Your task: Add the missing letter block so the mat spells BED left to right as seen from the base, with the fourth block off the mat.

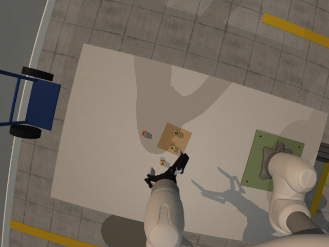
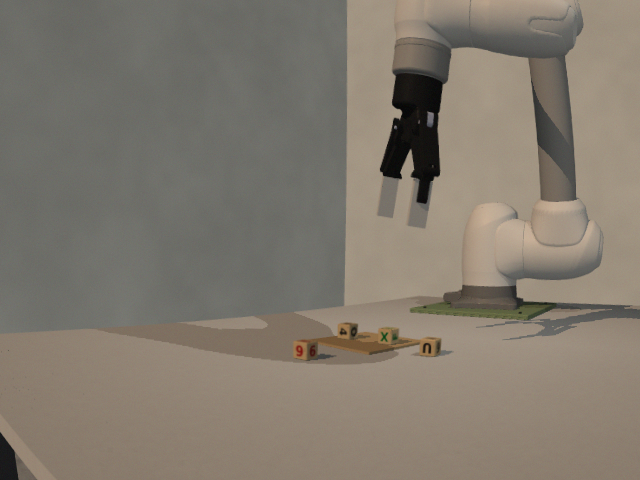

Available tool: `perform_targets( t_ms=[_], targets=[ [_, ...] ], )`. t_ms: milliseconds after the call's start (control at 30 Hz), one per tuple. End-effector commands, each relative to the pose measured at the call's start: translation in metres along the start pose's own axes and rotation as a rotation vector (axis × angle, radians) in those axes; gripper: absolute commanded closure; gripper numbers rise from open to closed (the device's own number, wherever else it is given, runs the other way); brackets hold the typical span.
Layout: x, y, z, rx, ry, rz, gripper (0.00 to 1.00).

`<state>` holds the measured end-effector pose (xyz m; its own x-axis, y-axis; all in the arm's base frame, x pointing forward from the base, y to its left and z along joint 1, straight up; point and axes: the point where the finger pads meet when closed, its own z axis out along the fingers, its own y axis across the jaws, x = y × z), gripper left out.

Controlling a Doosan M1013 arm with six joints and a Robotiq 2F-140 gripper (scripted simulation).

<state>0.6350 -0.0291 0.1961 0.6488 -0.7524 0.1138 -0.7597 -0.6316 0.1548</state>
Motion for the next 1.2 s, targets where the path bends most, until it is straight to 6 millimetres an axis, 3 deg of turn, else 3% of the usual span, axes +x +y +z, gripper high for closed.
perform_targets(
  t_ms=[0, 167, 400, 467, 500, 733, 800, 1033, 1067, 1167],
  targets=[
    [0.001, -0.002, -0.019, 0.024, -0.025, -0.134, 0.0],
    [0.002, -0.004, -0.038, 0.05, -0.037, -0.262, 0.0],
    [0.003, -0.008, -0.079, 0.112, -0.05, -0.537, 0.0],
    [0.003, -0.008, -0.079, 0.112, -0.05, -0.537, 0.0],
    [0.003, -0.009, -0.094, 0.135, -0.05, -0.631, 0.0],
    [0.006, -0.012, -0.124, 0.185, -0.042, -0.824, 0.0],
    [0.021, -0.017, -0.098, 0.141, -0.046, -0.644, 0.0],
    [0.022, -0.018, -0.096, 0.137, -0.046, -0.628, 0.0],
    [0.03, -0.02, -0.082, 0.114, -0.045, -0.532, 0.0],
    [0.036, -0.022, -0.071, 0.098, -0.043, -0.459, 0.0]
  ],
)
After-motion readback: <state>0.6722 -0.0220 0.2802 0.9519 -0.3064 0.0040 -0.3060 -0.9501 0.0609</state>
